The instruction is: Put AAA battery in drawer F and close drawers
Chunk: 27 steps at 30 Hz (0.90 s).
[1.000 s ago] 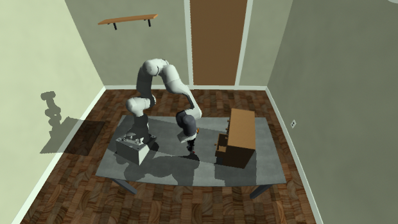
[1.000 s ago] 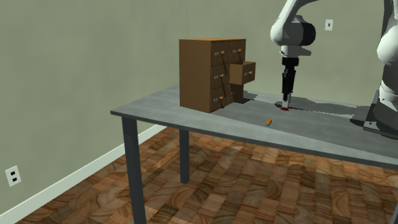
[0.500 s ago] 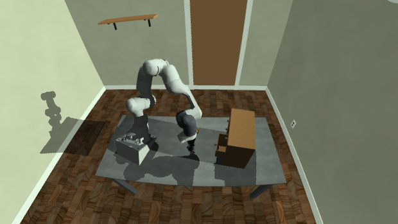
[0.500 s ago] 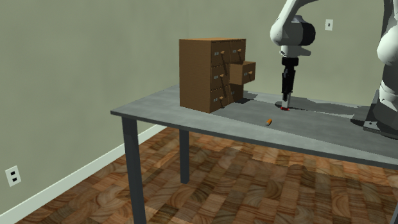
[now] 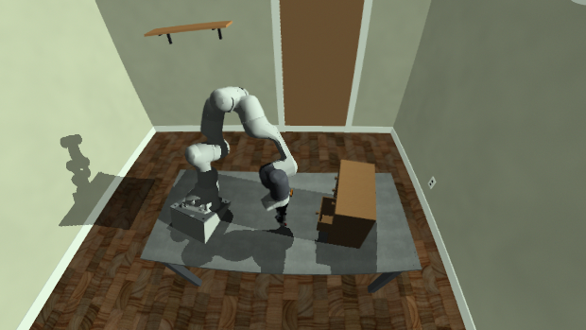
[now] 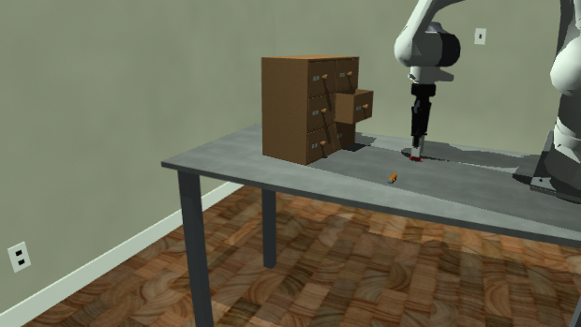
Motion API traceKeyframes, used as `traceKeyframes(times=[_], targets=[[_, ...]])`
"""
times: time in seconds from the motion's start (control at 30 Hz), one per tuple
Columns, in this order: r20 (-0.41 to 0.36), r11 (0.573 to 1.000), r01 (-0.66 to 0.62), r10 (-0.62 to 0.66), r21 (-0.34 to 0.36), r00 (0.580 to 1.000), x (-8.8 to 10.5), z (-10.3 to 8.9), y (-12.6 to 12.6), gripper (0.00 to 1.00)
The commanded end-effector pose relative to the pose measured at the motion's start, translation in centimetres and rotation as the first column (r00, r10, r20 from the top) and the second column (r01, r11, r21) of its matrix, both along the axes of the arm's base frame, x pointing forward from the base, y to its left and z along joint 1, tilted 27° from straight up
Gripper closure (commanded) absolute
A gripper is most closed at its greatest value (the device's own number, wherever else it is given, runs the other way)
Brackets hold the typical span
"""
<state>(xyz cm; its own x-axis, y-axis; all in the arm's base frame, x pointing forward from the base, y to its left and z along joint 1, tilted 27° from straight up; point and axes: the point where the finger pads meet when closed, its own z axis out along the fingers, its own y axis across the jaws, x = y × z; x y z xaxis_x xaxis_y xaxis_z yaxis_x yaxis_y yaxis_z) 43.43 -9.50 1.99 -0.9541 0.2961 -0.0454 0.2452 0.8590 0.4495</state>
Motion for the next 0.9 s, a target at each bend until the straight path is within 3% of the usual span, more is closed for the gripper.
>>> traceKeyframes(times=[0.0,0.87], targets=[[0.002,1.0,-0.002,0.002,-0.002,1.0,0.1,0.0,0.0,0.85],[0.002,1.0,-0.002,0.002,-0.002,1.0,0.4,-1.6,0.7,0.85]])
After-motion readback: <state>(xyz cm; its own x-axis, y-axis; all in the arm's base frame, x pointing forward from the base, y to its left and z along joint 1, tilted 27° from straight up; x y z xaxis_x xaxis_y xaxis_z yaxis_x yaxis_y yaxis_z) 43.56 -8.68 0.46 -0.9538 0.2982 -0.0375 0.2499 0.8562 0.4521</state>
